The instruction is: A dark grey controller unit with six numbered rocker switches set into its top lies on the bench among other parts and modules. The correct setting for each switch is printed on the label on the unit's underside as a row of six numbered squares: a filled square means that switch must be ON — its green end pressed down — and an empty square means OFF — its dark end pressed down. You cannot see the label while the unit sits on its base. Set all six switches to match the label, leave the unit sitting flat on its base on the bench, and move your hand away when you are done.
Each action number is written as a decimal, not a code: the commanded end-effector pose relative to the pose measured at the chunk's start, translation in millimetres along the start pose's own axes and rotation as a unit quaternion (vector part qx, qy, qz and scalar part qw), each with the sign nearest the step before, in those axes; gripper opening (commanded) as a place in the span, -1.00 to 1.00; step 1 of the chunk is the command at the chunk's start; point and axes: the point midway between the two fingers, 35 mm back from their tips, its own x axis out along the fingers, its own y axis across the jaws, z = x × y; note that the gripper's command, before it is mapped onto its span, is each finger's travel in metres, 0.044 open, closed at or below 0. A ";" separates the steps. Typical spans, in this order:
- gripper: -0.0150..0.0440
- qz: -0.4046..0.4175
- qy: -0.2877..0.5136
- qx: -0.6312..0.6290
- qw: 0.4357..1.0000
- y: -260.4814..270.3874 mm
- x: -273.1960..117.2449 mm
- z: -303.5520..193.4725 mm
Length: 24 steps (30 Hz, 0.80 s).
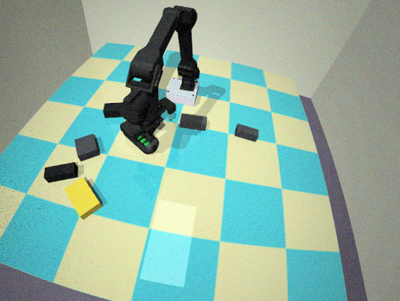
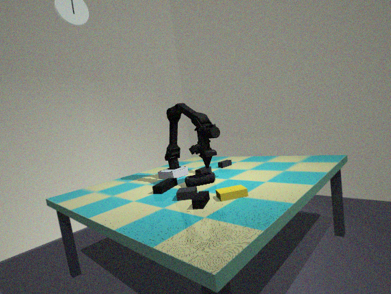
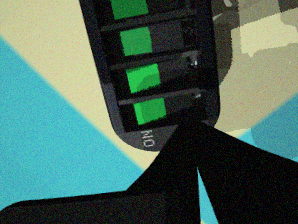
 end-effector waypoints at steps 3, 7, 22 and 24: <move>-0.49 0.003 0.002 0.002 1.000 1.0 -10.1 1.8; -0.49 0.004 0.000 0.002 1.000 9.5 -13.1 41.8; -0.49 0.004 0.000 0.002 1.000 3.0 -8.4 49.9; -0.49 0.003 0.000 0.002 1.000 -8.1 -0.9 49.6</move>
